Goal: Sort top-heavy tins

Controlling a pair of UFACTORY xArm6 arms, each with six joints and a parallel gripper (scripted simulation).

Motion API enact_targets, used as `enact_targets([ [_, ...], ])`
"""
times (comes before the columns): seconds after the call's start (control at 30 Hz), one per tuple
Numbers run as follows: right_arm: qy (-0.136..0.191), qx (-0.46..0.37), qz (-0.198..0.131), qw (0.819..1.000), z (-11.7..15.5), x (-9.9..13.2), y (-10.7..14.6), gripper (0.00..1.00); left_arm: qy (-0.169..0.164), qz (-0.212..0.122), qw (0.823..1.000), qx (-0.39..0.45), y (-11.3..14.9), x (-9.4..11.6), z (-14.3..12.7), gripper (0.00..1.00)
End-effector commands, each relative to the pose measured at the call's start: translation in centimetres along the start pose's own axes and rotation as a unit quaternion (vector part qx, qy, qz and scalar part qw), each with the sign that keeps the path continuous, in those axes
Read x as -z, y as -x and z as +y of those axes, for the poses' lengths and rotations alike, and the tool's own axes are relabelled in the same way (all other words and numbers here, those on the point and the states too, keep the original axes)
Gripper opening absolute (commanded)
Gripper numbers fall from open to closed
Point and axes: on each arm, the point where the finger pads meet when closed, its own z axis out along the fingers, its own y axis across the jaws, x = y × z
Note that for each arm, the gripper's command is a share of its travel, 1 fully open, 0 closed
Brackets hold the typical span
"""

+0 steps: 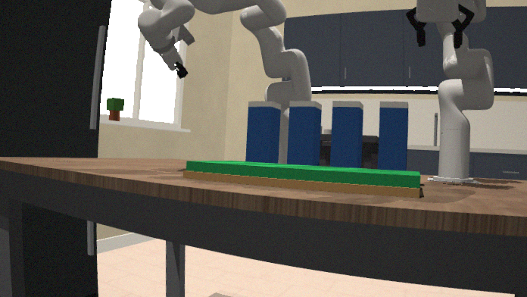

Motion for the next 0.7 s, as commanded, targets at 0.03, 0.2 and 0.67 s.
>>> enact_targets([
  [0.03, 0.001, -0.002, -0.001, 1.0, -0.12, 0.05, -0.07, 1.0, 0.0, -0.002, 1.0, 0.0, 0.01, 0.11, -0.01, 1.0],
  [0.2, 0.001, -0.002, -0.001, 1.0, -0.12, 0.05, -0.07, 1.0, 0.0, -0.002, 1.0, 0.0, 0.01, 0.11, -0.01, 1.0],
  [0.67, 0.001, -0.002, -0.001, 1.0, -0.12, 0.05, -0.07, 1.0, 0.0, -0.003, 1.0, -0.004, 0.06, 0.09, 0.13, 1.0],
])
